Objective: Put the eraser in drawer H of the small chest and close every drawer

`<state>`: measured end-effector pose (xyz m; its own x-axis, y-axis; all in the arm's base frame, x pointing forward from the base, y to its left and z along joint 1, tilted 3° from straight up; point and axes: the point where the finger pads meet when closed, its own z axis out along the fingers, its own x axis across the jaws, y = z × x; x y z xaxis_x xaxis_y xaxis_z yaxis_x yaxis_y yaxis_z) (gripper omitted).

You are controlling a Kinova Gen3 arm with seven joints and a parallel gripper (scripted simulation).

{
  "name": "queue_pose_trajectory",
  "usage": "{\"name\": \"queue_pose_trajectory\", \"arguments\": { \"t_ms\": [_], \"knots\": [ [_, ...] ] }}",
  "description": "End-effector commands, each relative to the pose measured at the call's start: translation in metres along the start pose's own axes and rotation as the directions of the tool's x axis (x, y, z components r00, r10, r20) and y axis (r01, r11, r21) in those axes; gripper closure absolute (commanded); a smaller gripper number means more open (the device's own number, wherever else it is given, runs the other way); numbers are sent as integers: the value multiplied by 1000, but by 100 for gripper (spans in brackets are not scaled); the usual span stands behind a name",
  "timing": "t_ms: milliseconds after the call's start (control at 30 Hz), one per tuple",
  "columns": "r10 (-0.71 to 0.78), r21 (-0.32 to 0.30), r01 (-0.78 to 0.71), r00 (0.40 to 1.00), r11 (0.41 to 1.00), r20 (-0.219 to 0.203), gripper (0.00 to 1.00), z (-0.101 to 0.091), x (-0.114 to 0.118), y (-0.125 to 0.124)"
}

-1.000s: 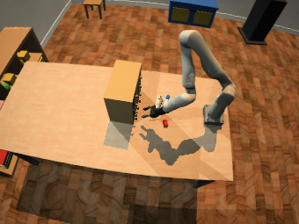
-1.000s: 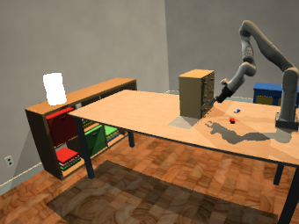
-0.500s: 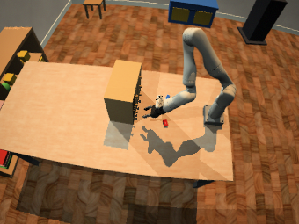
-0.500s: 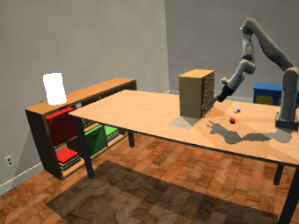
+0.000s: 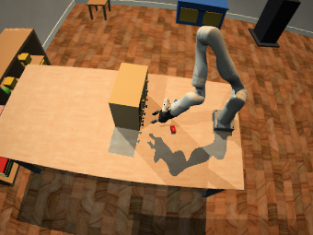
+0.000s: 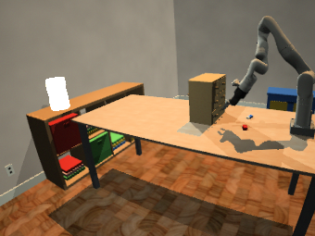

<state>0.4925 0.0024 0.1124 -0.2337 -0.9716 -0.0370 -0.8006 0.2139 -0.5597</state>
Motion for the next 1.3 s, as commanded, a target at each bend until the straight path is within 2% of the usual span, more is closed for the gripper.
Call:
{"name": "queue_pose_trajectory", "arguments": {
  "t_ms": [0,967,1267],
  "knots": [
    [6,2,-6,1000,1000,-4,0,-5,2,-7],
    [6,-150,-6,1000,989,-3,0,-32,2,-6],
    [6,-216,-7,1000,976,-3,0,-43,2,-5]
  ]
}}
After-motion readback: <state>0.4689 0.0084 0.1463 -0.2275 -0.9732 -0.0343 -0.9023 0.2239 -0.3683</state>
